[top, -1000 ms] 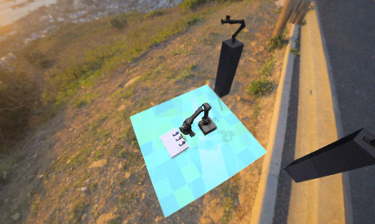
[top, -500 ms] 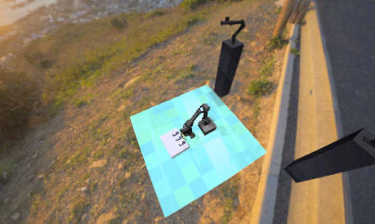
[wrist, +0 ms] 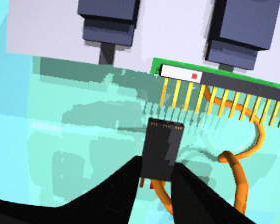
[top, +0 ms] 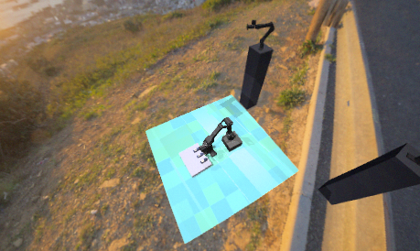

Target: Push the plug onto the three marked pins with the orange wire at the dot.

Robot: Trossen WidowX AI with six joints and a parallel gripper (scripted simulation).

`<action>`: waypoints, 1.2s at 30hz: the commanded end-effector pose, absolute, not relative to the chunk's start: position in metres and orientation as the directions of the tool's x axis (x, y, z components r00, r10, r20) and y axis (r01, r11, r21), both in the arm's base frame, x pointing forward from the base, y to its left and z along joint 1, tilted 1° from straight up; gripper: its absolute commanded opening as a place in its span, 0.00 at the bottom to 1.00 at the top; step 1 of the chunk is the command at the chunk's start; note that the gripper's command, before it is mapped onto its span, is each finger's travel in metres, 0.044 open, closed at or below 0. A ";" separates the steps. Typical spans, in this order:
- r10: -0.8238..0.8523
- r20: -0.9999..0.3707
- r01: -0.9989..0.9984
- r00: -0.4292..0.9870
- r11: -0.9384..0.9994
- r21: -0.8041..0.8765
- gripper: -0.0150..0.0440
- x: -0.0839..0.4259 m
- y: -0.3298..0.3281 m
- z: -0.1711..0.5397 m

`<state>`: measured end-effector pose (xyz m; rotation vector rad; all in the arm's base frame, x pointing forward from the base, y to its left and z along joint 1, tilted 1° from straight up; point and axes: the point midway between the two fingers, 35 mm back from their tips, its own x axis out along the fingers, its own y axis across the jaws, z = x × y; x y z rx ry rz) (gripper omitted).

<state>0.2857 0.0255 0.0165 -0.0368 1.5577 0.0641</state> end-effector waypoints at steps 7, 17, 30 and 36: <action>0.022 -1.000 -0.060 0.015 0.998 0.021 0.25 0.294 0.025 0.017; 0.022 -1.000 -0.060 0.015 0.998 0.021 0.25 0.298 0.025 0.018; 0.022 -1.000 -0.060 0.016 0.998 0.021 0.25 0.306 0.026 0.018; 0.022 -1.000 -0.060 0.017 0.998 0.021 0.25 0.310 0.027 0.018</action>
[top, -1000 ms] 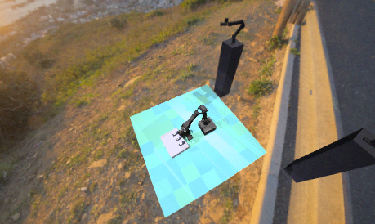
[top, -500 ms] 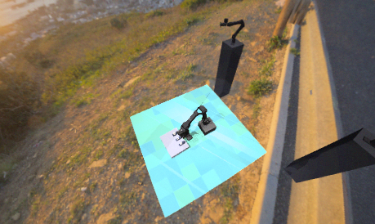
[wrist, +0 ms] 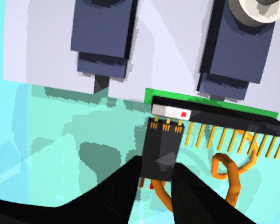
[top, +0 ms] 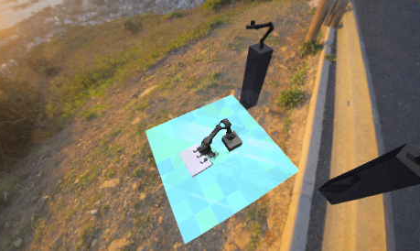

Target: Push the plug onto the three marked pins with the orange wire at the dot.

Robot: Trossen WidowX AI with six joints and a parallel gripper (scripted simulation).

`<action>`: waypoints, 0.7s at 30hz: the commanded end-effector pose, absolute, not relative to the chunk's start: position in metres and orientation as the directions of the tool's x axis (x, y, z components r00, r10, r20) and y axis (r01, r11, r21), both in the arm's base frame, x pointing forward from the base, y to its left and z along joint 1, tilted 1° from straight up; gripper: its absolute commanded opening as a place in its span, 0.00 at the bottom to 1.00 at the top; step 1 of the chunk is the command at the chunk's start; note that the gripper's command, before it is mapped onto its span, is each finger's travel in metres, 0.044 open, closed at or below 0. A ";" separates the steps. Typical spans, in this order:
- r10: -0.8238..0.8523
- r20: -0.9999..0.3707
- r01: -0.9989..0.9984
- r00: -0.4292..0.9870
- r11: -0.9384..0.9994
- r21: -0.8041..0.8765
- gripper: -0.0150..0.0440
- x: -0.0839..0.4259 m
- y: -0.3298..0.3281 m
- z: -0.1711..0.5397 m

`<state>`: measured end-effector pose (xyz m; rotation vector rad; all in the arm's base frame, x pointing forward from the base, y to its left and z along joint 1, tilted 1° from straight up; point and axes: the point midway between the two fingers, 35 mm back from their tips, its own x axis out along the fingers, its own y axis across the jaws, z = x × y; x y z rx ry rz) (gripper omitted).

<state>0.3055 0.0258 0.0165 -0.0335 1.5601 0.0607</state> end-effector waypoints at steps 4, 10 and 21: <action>0.022 -1.000 -0.060 0.017 0.998 0.021 0.25 0.313 0.027 0.018; 0.022 -1.000 -0.060 0.017 0.998 0.021 0.43 0.311 0.025 0.014; 0.022 -1.000 -0.060 0.017 0.998 0.020 0.92 0.311 0.024 0.072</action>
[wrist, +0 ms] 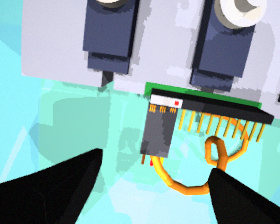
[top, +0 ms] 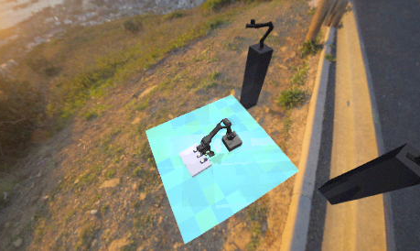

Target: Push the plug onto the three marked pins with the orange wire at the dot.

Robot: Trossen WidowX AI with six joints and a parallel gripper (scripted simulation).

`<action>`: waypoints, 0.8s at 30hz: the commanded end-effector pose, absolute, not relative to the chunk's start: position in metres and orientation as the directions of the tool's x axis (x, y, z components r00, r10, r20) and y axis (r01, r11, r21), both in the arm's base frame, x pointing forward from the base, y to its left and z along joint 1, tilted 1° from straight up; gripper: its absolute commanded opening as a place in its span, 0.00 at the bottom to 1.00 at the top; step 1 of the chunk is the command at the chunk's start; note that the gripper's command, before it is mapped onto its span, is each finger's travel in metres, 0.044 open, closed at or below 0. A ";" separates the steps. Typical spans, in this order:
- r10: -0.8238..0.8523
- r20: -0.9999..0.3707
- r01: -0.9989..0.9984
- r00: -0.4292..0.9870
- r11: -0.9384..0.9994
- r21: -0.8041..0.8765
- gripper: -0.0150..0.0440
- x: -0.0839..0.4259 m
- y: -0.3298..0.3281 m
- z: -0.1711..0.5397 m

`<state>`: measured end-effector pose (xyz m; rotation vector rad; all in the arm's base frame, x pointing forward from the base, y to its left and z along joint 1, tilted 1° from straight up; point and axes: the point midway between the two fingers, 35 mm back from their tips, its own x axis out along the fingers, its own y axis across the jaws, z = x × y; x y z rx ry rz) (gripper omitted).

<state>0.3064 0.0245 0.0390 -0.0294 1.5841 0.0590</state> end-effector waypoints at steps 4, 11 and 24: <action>0.022 -1.000 -0.060 0.017 0.998 0.020 1.00 0.310 0.024 0.075; 0.022 -1.000 -0.060 0.017 0.998 0.020 1.00 0.310 0.024 0.075; 0.022 -1.000 -0.060 0.017 0.998 0.020 1.00 0.310 0.024 0.075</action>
